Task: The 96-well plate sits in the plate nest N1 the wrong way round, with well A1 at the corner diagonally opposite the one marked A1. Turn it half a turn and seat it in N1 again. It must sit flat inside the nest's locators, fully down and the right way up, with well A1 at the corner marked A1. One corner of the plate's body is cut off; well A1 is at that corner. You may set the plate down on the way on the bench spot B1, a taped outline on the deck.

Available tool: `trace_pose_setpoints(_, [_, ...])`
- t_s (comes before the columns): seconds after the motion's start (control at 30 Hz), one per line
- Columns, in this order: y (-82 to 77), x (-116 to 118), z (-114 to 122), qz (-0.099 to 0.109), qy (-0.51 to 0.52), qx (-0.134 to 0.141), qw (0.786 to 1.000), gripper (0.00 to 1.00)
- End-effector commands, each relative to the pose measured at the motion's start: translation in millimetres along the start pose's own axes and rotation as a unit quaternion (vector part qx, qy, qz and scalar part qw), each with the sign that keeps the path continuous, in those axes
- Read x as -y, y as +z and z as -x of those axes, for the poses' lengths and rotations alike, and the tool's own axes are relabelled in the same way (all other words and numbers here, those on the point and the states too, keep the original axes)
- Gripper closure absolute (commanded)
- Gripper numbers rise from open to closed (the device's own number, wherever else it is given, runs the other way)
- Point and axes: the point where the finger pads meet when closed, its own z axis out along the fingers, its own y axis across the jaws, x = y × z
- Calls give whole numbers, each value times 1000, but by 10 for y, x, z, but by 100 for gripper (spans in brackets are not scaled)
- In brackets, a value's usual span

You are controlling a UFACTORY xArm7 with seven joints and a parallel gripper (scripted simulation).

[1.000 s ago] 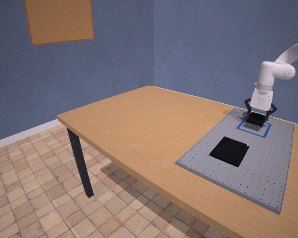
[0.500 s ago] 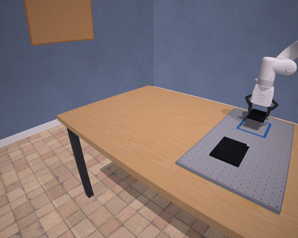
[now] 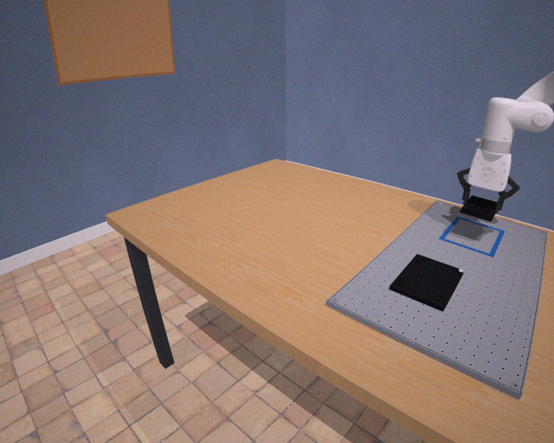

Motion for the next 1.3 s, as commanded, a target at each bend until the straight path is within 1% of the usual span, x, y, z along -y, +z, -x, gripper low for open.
trace_pose_setpoints(0.0, [-18,11,1,-1,0,0,1000,100])
trace_pose_setpoints(0.3, [-18,11,1,-1,0,0,1000,100])
trace_pose_setpoints(0.53, [-28,30,233,-1,116,0,993,100])
trace_pose_setpoints(0.67, [-33,41,366,-1,182,0,983,100])
trace_pose_setpoints(0.8, [-38,52,500,-1,247,1,969,100])
trace_pose_setpoints(0.87, [-38,52,500,-1,247,1,969,100])
trace_pose_setpoints(1.07, [-46,69,700,-1,343,1,939,100])
trace_pose_setpoints(1.27, [-53,85,899,-1,435,1,901,100])
